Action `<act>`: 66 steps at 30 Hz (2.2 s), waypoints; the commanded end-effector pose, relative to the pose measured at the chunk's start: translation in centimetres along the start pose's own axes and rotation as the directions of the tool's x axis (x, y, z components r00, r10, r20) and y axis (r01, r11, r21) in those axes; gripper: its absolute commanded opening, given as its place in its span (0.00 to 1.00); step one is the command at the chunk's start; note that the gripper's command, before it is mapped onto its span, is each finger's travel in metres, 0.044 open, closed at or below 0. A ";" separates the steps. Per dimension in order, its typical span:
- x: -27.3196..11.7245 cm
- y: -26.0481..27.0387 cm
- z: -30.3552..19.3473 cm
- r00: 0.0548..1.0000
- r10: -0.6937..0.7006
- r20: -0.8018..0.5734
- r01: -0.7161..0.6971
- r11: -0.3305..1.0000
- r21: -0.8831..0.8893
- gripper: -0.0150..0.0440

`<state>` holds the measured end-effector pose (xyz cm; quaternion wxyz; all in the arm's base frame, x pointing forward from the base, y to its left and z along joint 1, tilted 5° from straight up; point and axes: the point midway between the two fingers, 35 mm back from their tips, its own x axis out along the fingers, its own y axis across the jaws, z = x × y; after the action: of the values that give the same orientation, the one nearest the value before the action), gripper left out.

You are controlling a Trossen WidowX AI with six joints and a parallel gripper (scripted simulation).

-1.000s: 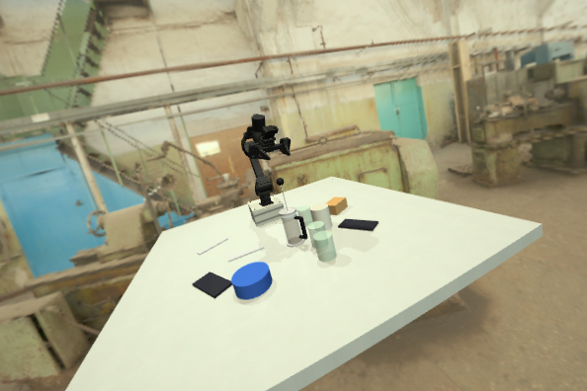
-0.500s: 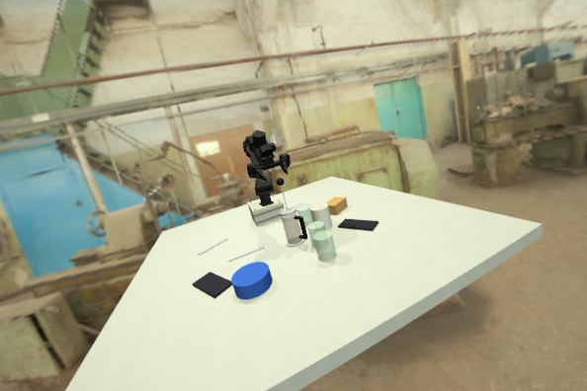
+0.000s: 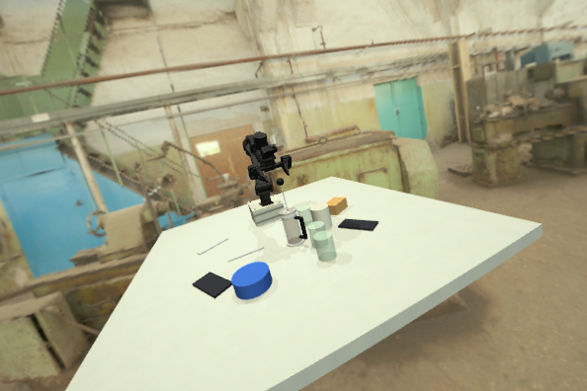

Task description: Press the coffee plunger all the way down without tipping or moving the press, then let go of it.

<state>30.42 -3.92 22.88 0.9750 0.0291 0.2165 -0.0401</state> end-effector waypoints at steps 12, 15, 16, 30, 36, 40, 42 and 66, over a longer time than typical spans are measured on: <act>2.2 -0.1 -0.1 1.000 -0.005 0.001 0.005 1.000 0.006 1.00; 2.2 -0.1 -0.1 1.000 -0.005 0.001 0.005 1.000 0.006 0.87; 2.2 -0.1 -0.1 1.000 -0.005 0.001 0.005 1.000 0.006 0.82; 2.2 -0.1 -0.1 1.000 -0.005 0.001 0.005 1.000 0.006 0.46; 2.4 -0.1 -0.2 1.000 -0.005 0.001 0.005 1.000 0.006 0.46; 2.8 -0.1 -0.6 1.000 -0.004 0.001 0.004 1.000 0.006 0.46; 3.0 -0.1 -0.9 1.000 -0.004 0.001 0.004 1.000 0.006 0.46; 5.6 -0.1 -3.9 1.000 -0.004 0.002 0.004 1.000 0.006 0.46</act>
<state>34.03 -4.14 19.72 0.9819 0.0259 0.1831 -0.0413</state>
